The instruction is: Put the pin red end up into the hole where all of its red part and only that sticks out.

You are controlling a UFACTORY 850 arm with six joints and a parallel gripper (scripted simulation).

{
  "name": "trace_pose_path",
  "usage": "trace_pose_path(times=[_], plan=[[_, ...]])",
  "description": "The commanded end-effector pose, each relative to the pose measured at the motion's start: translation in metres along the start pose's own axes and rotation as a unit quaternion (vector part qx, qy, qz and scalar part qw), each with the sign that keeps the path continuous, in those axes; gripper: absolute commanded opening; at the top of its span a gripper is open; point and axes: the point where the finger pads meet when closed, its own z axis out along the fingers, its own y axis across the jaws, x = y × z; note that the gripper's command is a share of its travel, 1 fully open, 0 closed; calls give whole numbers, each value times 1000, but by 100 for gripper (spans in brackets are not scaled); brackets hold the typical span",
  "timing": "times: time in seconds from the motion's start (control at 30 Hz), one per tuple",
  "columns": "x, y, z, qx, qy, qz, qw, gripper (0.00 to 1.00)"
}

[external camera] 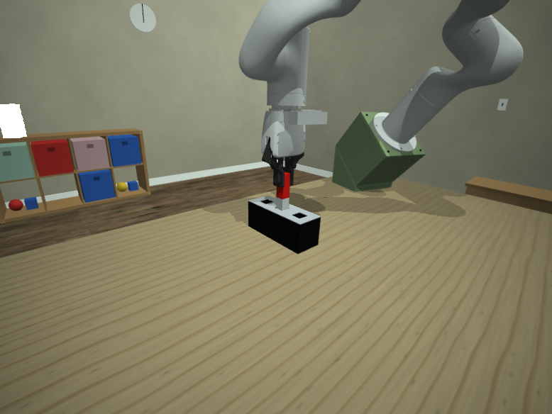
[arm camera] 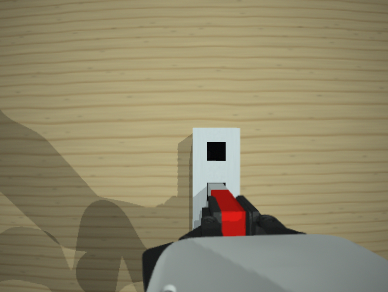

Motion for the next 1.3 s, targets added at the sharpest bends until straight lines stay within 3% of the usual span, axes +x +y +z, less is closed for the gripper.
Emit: trace_pose_path(times=[0.0,1.27], plan=[[0,1,-1,-1,0,0,1000,0],[0,0,3,-1,0,0,1000,0]])
